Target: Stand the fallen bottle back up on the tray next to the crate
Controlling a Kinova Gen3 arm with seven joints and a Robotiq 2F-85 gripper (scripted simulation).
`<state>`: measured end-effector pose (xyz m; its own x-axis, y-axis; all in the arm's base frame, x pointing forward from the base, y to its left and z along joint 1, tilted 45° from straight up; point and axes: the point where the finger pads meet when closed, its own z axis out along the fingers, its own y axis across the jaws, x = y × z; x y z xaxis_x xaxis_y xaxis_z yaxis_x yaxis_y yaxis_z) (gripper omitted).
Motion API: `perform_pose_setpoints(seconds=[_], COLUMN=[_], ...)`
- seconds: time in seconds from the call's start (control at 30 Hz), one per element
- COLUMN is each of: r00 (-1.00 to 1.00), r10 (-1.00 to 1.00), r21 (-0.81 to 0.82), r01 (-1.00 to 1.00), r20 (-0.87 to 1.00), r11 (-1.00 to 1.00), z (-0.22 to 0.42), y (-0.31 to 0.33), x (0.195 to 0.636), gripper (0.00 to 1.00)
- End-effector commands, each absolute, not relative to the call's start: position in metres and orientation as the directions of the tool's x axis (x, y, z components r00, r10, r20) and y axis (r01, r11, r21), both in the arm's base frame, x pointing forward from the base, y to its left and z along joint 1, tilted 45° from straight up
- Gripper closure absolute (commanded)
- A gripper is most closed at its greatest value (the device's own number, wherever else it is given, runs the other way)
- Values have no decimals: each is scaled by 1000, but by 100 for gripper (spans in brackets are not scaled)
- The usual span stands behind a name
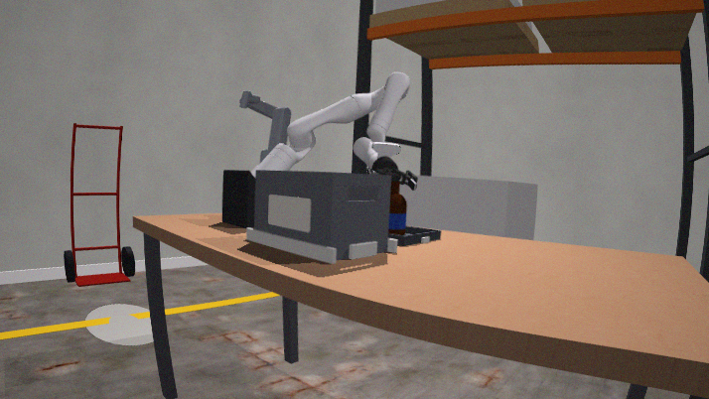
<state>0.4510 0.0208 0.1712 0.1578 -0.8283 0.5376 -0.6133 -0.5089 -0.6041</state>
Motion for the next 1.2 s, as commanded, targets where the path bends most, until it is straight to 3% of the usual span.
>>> perform_pose_setpoints(seconds=[0.0,1.17], r00=[146,146], r10=[-830,-830], r21=[-611,-611], r01=[-611,-611], r20=[538,538], r11=[-503,-503], z=[179,227], y=[15,-33], x=[451,443], gripper=[0,0])
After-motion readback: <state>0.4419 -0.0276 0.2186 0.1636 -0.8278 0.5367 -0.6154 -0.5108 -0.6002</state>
